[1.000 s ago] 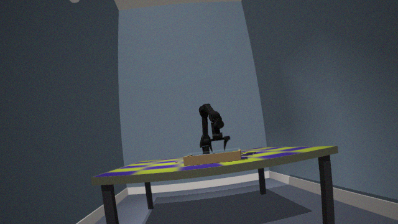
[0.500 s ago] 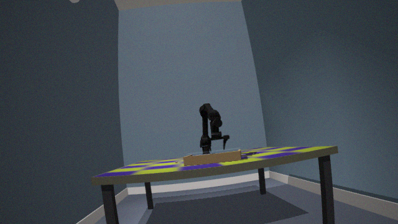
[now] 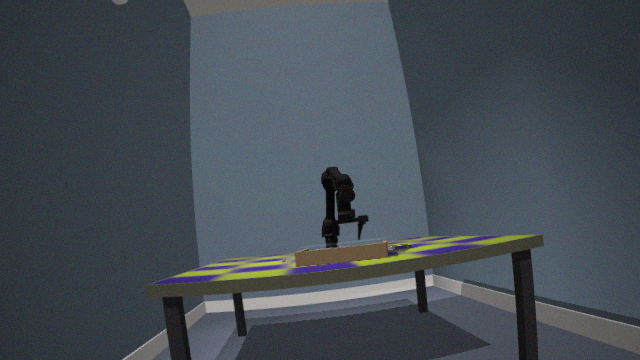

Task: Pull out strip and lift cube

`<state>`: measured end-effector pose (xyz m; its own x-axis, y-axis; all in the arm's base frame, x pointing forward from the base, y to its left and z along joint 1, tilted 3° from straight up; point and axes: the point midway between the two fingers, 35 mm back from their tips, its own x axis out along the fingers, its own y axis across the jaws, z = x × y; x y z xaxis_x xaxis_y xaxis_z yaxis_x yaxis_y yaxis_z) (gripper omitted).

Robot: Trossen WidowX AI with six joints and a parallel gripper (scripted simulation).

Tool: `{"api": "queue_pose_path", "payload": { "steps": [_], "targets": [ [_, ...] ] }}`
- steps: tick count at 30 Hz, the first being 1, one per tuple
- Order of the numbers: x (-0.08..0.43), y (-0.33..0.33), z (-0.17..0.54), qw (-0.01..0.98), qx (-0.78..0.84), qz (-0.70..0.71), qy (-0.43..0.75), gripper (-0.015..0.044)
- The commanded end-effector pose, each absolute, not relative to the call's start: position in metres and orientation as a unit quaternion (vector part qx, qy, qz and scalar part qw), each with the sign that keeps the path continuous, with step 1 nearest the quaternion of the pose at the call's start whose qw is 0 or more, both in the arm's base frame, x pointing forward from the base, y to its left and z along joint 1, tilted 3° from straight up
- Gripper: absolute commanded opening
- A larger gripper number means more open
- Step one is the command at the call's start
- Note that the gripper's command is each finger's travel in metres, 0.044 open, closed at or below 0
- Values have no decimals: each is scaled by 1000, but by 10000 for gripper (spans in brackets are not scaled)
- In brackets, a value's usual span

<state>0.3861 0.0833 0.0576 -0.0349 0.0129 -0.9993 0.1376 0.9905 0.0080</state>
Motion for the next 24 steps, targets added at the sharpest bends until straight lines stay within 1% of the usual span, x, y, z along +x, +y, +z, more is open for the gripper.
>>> {"api": "queue_pose_path", "payload": {
  "steps": [1, 7, 14, 24],
  "targets": [
    [401, 80, 60, 695, 49, -45, 716, 440],
    [417, 77, 62, 695, 49, -45, 716, 440],
    [417, 78, 54, 695, 49, -45, 716, 256],
    [417, 78, 37, 695, 49, -45, 716, 250]
  ]
}}
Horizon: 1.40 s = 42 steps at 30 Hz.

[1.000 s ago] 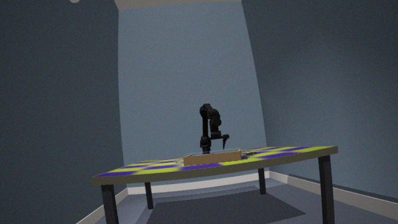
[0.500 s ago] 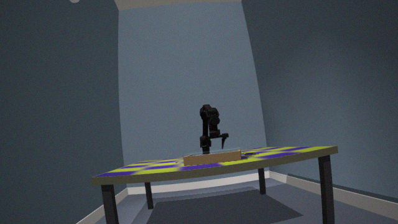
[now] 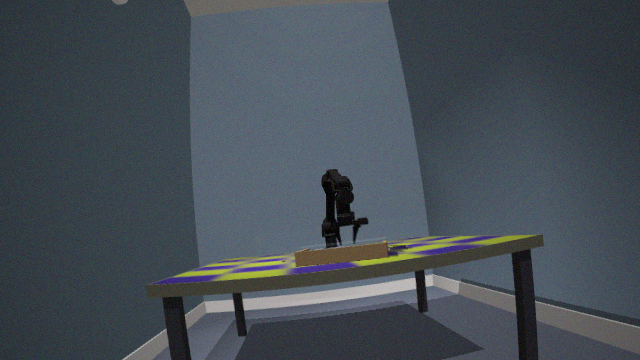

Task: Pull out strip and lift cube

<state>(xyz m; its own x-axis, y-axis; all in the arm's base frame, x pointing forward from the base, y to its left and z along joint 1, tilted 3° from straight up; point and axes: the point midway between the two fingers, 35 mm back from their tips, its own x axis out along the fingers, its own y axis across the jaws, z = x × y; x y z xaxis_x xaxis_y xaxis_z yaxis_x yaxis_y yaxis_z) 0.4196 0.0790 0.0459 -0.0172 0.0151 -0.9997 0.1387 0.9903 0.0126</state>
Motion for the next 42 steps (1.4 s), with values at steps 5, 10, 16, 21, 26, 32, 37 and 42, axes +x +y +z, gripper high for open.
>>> {"api": "queue_pose_path", "payload": {
  "steps": [5, 10, 16, 21, 26, 32, 37, 42],
  "targets": [
    [417, 78, 29, 695, 49, -45, 716, 250],
    [416, 78, 21, 695, 49, -45, 716, 250],
    [415, 78, 11, 695, 49, -45, 716, 250],
    [415, 78, 7, 695, 49, -45, 716, 250],
    [415, 78, 7, 695, 49, -45, 716, 250],
    [416, 79, 9, 697, 53, -44, 714, 165],
    [416, 79, 9, 697, 53, -44, 714, 131],
    [416, 79, 9, 697, 53, -44, 714, 78]
  ]
}}
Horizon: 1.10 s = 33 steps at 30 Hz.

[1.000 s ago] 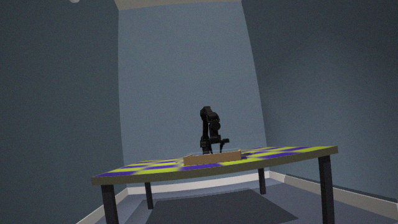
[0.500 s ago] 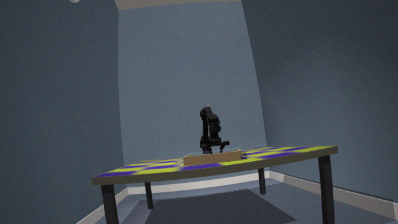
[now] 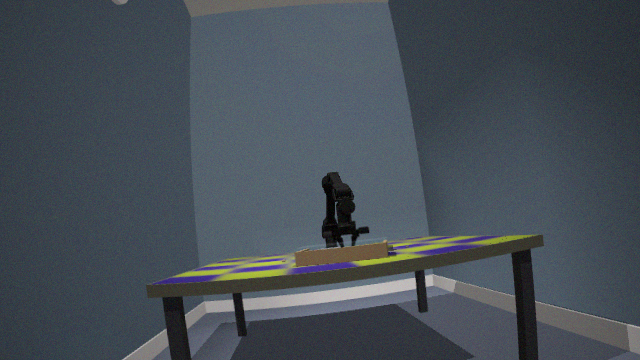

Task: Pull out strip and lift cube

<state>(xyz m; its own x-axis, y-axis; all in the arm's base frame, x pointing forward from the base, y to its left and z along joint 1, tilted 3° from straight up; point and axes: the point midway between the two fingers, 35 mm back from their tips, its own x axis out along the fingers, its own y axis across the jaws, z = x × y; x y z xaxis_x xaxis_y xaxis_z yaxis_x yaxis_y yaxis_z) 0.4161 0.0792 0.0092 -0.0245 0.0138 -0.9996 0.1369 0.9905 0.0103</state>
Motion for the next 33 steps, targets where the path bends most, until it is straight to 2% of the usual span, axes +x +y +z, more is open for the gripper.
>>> {"api": "queue_pose_path", "payload": {
  "steps": [1, 3, 18, 33],
  "targets": [
    [416, 79, 9, 697, 53, -44, 714, 52],
    [414, 79, 11, 696, 53, -44, 714, 0],
    [361, 68, 51, 694, 49, -46, 717, 0],
    [325, 61, 55, 693, 49, -46, 718, 0]
  ]
}}
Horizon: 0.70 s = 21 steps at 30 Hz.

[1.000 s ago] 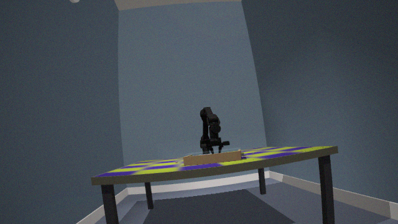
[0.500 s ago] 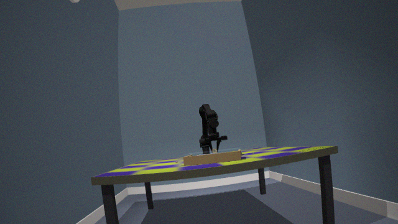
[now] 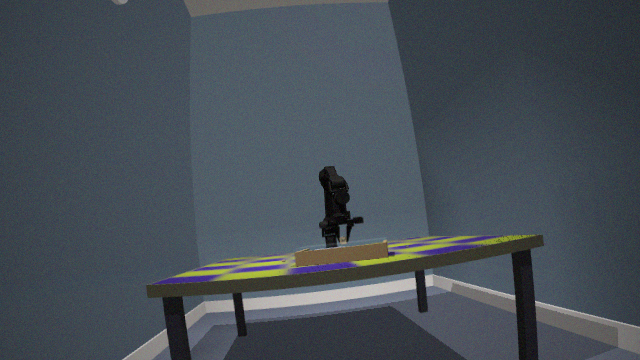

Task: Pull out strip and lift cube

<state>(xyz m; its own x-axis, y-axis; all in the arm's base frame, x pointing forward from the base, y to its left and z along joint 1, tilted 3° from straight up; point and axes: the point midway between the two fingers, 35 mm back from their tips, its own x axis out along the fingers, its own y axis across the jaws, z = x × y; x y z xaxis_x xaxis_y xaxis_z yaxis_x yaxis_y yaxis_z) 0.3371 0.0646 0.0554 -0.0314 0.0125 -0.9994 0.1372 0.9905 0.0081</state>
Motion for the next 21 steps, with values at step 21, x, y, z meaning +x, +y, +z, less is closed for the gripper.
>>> {"api": "queue_pose_path", "payload": {
  "steps": [21],
  "targets": [
    [303, 57, 90, 692, 49, -46, 718, 0]
  ]
}}
